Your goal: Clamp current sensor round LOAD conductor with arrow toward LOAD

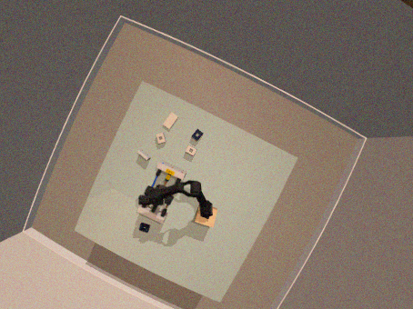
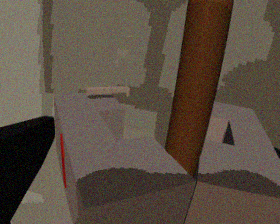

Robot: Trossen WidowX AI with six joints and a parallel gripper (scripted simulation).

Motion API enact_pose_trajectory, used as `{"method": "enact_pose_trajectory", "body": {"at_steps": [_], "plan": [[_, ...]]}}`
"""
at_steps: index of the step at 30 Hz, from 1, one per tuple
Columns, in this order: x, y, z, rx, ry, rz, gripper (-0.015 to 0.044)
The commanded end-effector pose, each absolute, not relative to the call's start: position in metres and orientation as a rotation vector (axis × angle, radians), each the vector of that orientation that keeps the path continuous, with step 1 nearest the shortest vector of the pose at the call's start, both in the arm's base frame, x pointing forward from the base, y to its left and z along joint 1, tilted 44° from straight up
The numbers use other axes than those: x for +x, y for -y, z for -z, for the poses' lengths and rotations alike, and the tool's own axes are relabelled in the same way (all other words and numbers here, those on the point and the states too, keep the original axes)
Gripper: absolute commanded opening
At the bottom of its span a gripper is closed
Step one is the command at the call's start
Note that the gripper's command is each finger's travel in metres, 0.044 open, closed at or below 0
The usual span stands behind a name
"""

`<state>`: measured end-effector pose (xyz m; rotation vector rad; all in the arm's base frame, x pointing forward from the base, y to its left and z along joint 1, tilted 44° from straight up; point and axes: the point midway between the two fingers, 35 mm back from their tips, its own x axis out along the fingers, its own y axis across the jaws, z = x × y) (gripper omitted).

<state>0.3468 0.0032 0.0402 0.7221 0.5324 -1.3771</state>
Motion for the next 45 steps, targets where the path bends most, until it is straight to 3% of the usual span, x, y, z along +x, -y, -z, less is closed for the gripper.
{"method": "enact_pose_trajectory", "body": {"at_steps": [1, 32, 45], "plan": [[0.3485, 0.0040, -0.0353, 0.719, -0.528, 1.393, 0.0440], [0.3484, 0.0039, -0.0350, 0.723, -0.520, 1.374, 0.0440], [0.3508, 0.0001, -0.0384, 0.734, -0.518, 1.374, 0.0353]]}}
